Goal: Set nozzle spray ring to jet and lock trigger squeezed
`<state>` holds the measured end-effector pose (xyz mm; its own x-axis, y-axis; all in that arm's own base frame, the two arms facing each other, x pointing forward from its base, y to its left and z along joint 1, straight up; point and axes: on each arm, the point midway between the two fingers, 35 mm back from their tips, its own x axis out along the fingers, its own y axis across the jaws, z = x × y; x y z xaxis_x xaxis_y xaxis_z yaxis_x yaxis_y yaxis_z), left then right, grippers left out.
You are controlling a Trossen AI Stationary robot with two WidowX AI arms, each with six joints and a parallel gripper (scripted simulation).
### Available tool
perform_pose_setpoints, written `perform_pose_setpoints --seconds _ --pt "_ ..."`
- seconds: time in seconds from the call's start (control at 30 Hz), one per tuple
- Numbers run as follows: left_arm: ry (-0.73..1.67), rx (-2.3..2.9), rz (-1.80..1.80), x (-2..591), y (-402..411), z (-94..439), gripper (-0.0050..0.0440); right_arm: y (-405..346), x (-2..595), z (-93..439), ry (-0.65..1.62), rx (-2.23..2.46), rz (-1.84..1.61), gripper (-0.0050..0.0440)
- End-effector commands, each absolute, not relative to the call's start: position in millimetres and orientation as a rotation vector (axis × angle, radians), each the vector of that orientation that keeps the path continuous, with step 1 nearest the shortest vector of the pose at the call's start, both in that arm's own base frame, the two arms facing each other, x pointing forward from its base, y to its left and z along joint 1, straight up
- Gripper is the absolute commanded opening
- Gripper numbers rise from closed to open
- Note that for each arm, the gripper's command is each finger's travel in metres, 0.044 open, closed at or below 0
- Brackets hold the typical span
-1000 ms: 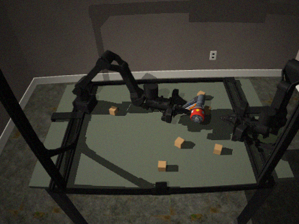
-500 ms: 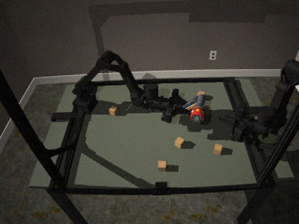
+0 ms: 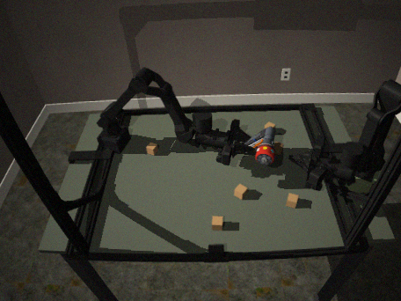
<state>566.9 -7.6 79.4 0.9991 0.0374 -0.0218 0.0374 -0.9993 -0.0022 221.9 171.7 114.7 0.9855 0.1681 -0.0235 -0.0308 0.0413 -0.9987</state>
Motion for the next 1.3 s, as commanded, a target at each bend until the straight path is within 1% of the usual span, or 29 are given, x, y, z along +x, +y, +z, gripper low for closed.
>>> perform_pose_setpoints --seconds 0.0,1.27 --pt "-0.061 -3.141 0.0 568 -8 86 0.0 174 227 114 -0.115 -1.535 0.156 0.0" --pt "-0.061 -3.141 0.0 568 -8 86 0.0 188 281 114 -0.205 -1.612 0.213 0.0"
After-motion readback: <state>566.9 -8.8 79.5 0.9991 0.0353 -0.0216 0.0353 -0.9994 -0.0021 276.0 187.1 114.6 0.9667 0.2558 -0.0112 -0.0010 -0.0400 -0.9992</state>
